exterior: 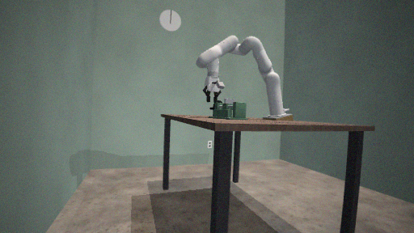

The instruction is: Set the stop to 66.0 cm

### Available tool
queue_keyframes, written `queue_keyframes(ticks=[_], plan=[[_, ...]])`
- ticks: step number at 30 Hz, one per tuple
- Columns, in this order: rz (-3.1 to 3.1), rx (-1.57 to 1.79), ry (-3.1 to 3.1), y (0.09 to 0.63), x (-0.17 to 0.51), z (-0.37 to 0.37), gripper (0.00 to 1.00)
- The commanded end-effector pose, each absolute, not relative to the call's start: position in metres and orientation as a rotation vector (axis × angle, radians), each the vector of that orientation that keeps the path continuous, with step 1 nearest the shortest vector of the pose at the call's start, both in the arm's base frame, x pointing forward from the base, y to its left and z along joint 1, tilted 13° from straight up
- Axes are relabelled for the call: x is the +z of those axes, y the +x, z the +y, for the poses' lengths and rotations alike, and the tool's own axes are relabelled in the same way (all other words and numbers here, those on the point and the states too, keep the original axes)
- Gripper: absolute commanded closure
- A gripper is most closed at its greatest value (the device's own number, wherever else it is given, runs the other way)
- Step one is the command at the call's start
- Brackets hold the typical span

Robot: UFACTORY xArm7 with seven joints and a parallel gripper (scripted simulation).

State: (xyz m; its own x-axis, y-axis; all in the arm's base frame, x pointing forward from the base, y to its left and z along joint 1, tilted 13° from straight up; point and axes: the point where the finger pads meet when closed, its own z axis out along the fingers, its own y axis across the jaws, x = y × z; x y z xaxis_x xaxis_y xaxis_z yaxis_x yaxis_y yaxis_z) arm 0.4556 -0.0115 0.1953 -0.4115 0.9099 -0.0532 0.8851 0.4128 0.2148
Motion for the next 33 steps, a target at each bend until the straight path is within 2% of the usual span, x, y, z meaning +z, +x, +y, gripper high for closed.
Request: queue_keyframes(ticks=[1,17,33], plan=[[2.498,0.230,1.602,0.458,0.189,-0.011,0.43],[2.498,0.230,1.602,0.468,0.143,-0.009,0.43],[2.498,0.230,1.602,0.469,0.139,-0.009,0.43]])
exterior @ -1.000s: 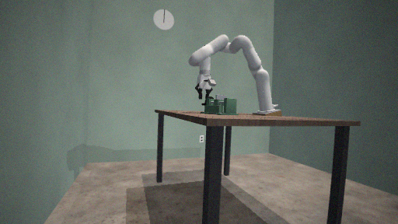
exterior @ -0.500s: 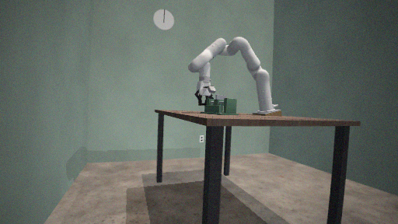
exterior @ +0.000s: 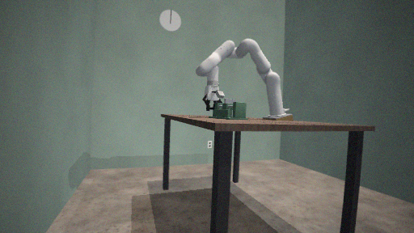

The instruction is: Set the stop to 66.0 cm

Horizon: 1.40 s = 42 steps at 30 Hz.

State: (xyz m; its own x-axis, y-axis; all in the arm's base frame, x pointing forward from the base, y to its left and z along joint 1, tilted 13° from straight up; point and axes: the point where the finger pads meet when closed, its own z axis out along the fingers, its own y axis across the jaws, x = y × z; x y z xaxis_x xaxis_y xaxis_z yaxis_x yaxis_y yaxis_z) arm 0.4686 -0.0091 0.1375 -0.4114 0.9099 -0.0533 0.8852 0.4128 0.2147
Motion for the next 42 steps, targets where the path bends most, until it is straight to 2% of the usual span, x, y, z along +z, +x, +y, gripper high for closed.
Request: queue_keyframes(ticks=[1,4,5,42], plan=[[2.498,0.230,1.602,0.4694,0.1389,-0.0092,0.43],[2.498,0.230,1.602,0.4694,0.1389,-0.0092,0.43],[2.498,0.230,1.602,0.4694,0.1389,-0.0092,0.94],[2.498,0.230,1.602,0.4694,0.1389,-0.0092,0.94]])
